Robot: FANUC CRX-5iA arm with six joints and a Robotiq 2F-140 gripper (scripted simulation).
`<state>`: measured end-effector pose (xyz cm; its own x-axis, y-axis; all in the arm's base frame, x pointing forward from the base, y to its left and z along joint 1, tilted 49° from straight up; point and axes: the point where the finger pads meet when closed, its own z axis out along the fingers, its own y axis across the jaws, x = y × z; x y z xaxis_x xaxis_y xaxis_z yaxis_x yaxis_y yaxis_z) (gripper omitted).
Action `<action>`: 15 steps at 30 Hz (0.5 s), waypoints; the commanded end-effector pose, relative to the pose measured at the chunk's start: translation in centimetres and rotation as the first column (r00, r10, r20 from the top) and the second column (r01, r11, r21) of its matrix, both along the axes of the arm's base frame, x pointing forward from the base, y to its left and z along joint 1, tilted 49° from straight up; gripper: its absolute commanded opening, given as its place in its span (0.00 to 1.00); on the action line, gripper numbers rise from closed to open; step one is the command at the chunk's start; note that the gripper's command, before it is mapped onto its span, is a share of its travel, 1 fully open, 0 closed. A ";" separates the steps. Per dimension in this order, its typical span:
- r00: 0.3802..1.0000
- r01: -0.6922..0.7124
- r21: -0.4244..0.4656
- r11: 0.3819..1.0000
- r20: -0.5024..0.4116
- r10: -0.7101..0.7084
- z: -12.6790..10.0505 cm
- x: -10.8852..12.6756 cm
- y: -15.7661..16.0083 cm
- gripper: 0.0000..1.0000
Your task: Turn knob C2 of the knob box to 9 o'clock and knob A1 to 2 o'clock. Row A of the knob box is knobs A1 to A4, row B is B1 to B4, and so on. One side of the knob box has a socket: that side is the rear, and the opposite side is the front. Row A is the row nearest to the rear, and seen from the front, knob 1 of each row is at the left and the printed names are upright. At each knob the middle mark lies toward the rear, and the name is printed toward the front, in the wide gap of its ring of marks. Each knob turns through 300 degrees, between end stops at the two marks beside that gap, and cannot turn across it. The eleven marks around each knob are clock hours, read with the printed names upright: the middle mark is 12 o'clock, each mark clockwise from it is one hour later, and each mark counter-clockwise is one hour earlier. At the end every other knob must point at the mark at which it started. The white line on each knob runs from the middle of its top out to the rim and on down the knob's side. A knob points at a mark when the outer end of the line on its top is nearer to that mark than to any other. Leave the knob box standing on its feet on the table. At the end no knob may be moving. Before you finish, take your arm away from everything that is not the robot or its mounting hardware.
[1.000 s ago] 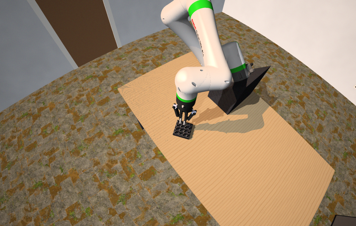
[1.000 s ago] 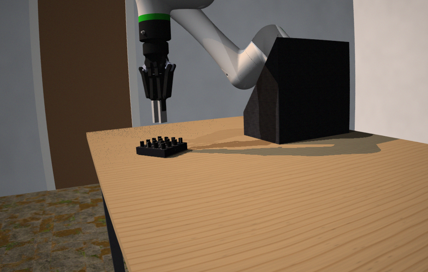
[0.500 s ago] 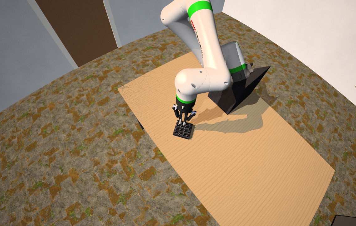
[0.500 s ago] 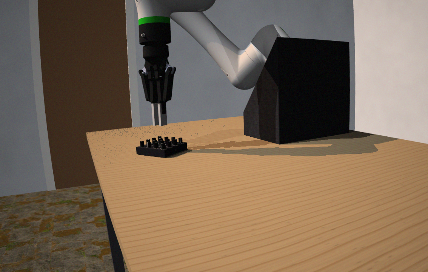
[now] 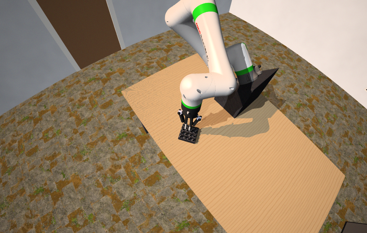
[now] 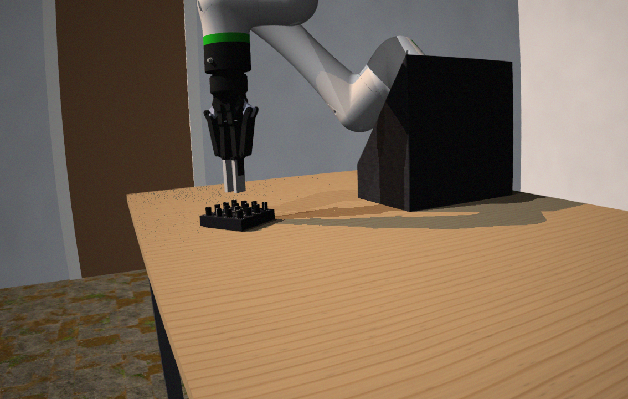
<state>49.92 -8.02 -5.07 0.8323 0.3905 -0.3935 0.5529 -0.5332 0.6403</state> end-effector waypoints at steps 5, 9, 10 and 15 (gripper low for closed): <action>1.000 0.000 0.000 1.000 0.000 0.000 -0.4 0.1 -0.4 0.12; 1.000 0.000 0.000 1.000 0.000 0.000 -0.7 0.1 -0.8 0.12; 1.000 0.000 0.000 1.000 0.000 0.000 -0.7 0.1 -0.8 0.12; 1.000 0.000 0.000 1.000 0.000 0.000 -1.0 0.1 -1.1 0.12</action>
